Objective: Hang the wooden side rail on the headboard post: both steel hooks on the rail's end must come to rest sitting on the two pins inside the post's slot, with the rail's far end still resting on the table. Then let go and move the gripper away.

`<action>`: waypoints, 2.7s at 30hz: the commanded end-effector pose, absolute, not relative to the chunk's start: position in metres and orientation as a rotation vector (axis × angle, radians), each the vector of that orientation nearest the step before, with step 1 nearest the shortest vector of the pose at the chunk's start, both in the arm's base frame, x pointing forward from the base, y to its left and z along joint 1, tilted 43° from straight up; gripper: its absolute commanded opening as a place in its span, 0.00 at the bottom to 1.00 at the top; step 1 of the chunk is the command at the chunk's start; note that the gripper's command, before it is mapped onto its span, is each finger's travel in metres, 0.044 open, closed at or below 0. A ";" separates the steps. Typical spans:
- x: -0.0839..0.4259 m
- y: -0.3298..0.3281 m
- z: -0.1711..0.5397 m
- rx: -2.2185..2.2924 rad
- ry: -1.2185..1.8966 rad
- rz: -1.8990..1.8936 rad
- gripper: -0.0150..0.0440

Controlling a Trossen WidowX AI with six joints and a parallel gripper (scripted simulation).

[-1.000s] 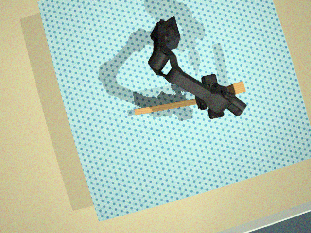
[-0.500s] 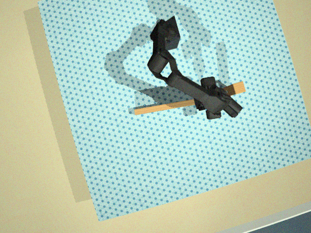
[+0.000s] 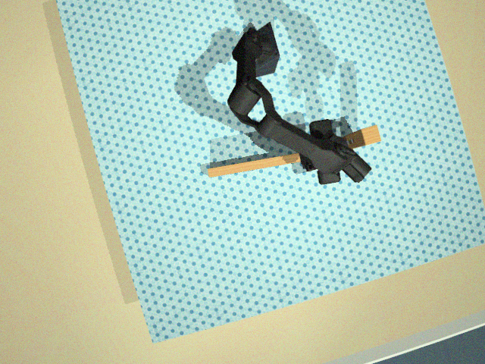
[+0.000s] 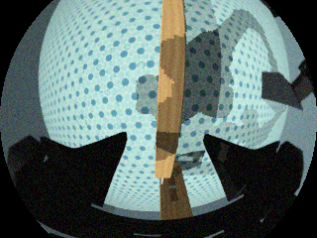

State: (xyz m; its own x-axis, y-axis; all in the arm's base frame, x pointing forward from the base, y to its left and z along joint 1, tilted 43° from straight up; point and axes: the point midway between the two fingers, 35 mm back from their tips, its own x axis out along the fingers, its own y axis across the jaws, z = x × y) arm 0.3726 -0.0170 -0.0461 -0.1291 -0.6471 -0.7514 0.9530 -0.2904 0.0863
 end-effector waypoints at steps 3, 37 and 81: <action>0.369 -0.026 -0.055 0.828 0.509 -1.704 1.00; 0.362 -0.058 -0.090 0.828 0.500 -1.705 1.00; 0.361 -0.058 -0.089 0.741 0.598 -1.657 0.25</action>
State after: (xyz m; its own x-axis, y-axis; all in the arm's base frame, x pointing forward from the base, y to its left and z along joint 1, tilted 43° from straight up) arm 0.3629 -0.0574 -0.0898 -0.1324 -0.6524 -0.7462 0.9725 -0.2309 0.0293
